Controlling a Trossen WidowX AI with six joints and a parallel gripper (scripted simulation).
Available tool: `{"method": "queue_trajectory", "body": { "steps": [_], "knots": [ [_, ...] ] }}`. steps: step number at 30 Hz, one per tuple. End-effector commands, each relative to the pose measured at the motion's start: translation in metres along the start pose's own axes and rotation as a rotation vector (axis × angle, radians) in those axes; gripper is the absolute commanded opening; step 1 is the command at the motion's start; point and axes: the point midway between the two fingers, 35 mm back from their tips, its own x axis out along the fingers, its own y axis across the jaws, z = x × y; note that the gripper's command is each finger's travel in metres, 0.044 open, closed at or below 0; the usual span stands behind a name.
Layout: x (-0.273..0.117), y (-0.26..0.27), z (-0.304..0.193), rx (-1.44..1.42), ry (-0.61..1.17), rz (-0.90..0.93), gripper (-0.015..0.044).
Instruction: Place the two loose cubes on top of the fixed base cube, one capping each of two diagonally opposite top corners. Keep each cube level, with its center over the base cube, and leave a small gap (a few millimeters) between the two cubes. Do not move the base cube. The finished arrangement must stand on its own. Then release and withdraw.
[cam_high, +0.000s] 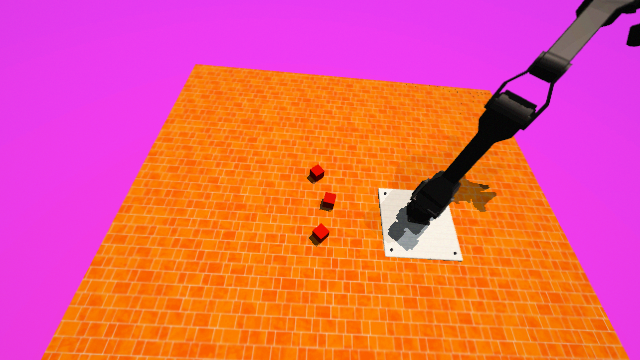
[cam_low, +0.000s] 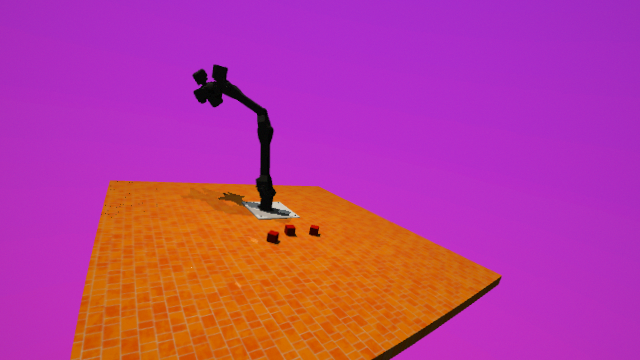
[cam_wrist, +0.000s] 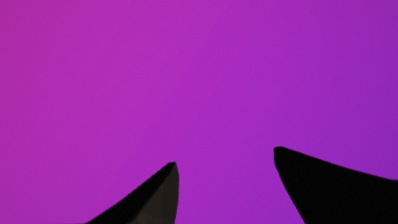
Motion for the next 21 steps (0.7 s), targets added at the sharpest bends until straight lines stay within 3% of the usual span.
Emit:
{"method": "queue_trajectory", "body": {
  "steps": [1, 10, 21],
  "knots": [
    [-0.032, -0.023, 0.046, 0.008, -0.153, -0.069, 0.0265],
    [-0.110, -0.052, 0.146, -0.029, -0.477, -0.169, 0.0265],
    [-0.237, -0.058, 0.239, -0.118, -0.860, -0.262, 0.0265]
  ]
}}
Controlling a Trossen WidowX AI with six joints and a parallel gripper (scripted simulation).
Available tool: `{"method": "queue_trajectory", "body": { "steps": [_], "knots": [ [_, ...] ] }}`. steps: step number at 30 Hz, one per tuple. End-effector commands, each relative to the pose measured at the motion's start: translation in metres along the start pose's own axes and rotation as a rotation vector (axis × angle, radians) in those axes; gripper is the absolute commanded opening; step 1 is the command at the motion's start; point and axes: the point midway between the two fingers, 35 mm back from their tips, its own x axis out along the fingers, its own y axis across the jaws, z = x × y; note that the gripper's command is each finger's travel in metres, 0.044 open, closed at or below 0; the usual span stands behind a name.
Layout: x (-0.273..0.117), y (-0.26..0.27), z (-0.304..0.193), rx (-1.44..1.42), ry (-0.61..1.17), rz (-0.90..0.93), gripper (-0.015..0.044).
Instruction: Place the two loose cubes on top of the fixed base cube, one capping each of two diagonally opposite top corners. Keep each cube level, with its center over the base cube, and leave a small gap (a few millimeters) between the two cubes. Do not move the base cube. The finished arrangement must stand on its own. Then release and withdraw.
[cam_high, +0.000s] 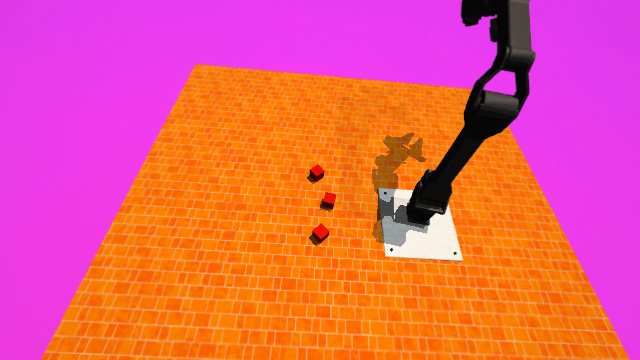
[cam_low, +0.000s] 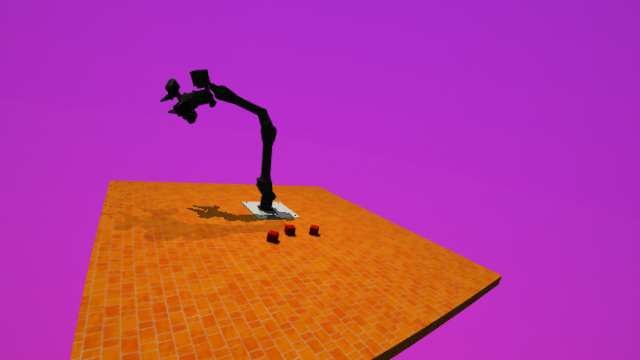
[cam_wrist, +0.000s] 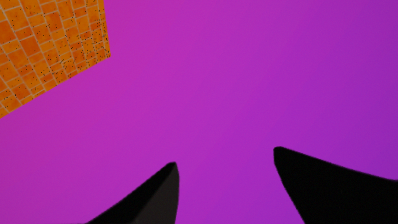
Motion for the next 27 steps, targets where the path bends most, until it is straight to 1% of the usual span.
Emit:
{"method": "queue_trajectory", "body": {
  "steps": [1, 7, 14, 21, 27],
  "knots": [
    [-0.025, -0.012, 0.055, -0.025, -0.149, -0.038, 0.0265],
    [-0.062, -0.017, 0.131, -0.087, -0.352, -0.059, 0.0265],
    [-0.117, -0.008, 0.210, -0.176, -0.576, -0.065, 0.0265],
    [-0.181, 0.016, 0.274, -0.286, -0.782, -0.051, 0.0265],
    [-0.239, 0.048, 0.317, -0.399, -0.940, -0.023, 0.0265]
  ]
}}
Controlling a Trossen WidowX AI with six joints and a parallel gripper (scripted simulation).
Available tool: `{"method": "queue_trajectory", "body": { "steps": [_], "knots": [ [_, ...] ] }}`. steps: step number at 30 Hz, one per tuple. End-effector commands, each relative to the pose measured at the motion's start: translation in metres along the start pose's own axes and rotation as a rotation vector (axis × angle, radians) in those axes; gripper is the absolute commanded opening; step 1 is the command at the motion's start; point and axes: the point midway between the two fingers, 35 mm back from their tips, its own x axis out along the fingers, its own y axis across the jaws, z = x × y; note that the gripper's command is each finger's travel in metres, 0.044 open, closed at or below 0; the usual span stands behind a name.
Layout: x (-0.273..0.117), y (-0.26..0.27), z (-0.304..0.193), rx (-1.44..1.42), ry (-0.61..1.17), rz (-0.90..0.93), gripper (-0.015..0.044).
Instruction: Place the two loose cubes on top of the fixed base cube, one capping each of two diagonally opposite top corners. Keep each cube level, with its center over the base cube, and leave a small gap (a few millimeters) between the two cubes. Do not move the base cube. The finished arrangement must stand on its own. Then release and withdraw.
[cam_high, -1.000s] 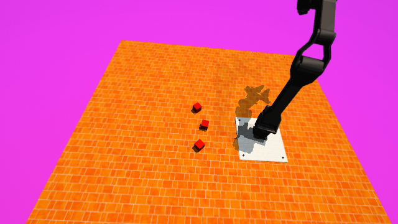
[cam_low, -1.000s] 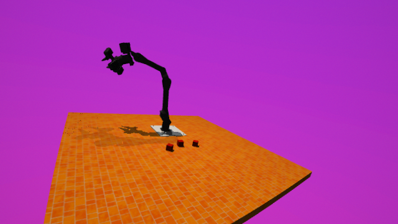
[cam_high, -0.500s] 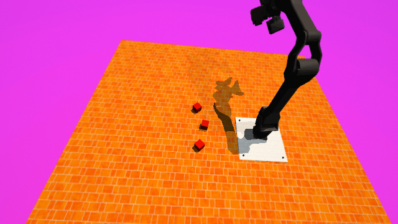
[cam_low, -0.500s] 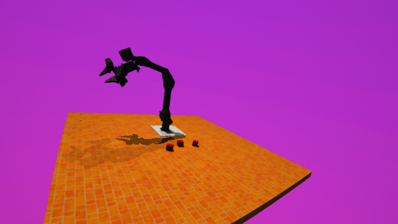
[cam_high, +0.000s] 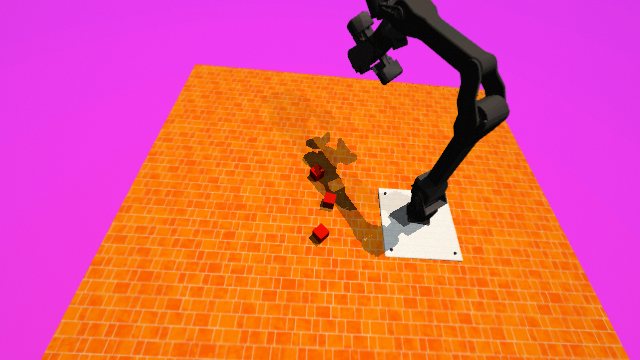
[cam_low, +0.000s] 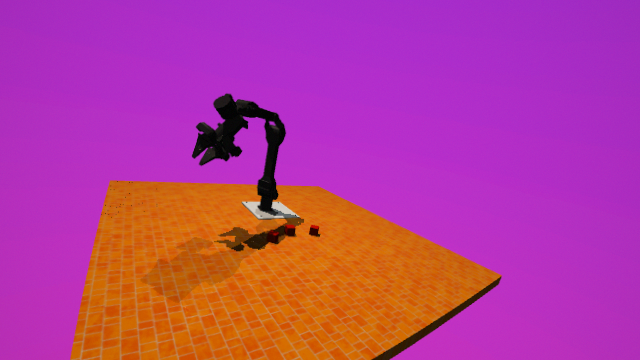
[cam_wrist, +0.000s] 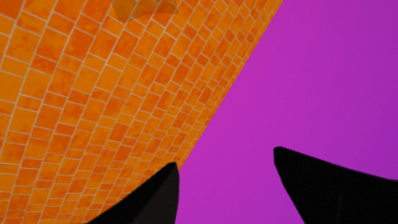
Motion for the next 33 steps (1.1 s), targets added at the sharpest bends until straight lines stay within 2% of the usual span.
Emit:
{"method": "queue_trajectory", "body": {
  "steps": [1, 10, 18, 29, 33],
  "knots": [
    [-0.011, 0.008, 0.055, -0.062, -0.118, 0.022, 0.0265],
    [-0.034, 0.047, 0.157, -0.220, -0.327, 0.123, 0.0265],
    [-0.065, 0.100, 0.227, -0.373, -0.468, 0.239, 0.0265],
    [-0.114, 0.189, 0.282, -0.597, -0.579, 0.421, 0.0265],
    [-0.117, 0.194, 0.284, -0.611, -0.583, 0.432, 0.0265]
  ]
}}
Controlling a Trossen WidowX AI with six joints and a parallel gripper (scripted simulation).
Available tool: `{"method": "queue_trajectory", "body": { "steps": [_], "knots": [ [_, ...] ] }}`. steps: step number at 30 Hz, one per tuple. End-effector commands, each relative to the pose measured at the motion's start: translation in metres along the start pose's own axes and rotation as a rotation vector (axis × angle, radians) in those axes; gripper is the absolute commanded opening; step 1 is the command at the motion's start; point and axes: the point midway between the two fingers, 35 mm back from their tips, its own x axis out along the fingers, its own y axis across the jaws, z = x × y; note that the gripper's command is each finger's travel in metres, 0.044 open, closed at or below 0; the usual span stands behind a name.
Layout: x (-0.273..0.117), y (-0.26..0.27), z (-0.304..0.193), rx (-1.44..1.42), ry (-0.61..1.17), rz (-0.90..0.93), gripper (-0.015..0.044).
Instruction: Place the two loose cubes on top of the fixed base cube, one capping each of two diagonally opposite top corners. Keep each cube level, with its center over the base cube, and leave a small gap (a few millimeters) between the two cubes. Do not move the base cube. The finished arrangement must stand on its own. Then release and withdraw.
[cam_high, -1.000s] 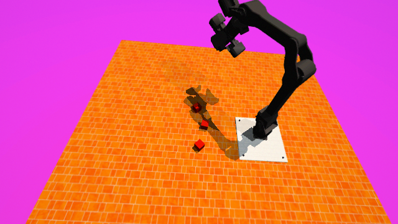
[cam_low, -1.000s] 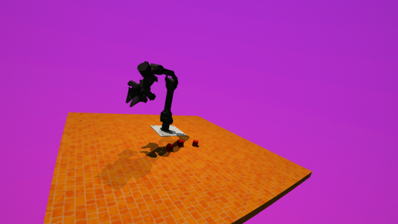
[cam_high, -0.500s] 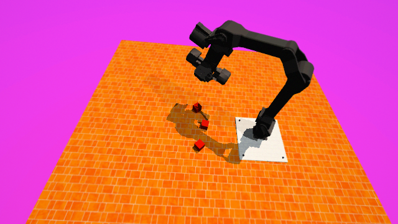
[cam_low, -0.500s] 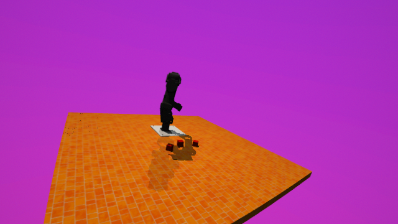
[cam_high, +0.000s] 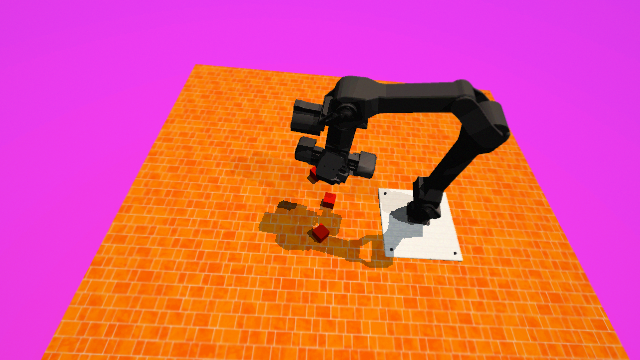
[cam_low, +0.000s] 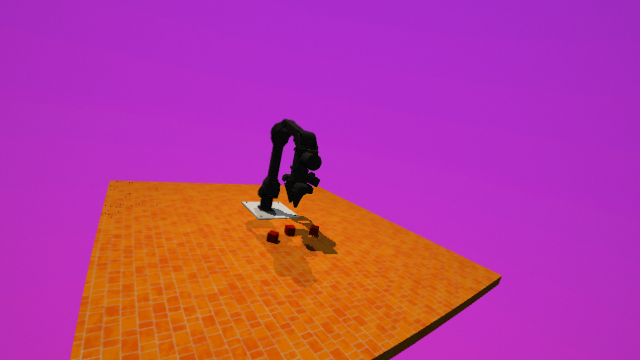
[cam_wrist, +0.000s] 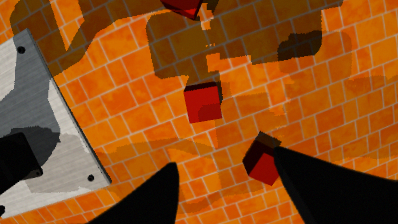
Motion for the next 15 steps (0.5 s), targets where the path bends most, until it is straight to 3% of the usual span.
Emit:
{"method": "queue_trajectory", "body": {
  "steps": [1, 5, 15],
  "knots": [
    [-0.001, 0.008, 0.010, -0.011, -0.013, 0.016, 0.0265],
    [0.004, 0.008, 0.010, -0.011, -0.013, 0.016, 0.0265],
    [0.061, 0.009, 0.011, -0.011, -0.013, 0.016, 0.0265]
  ]
}}
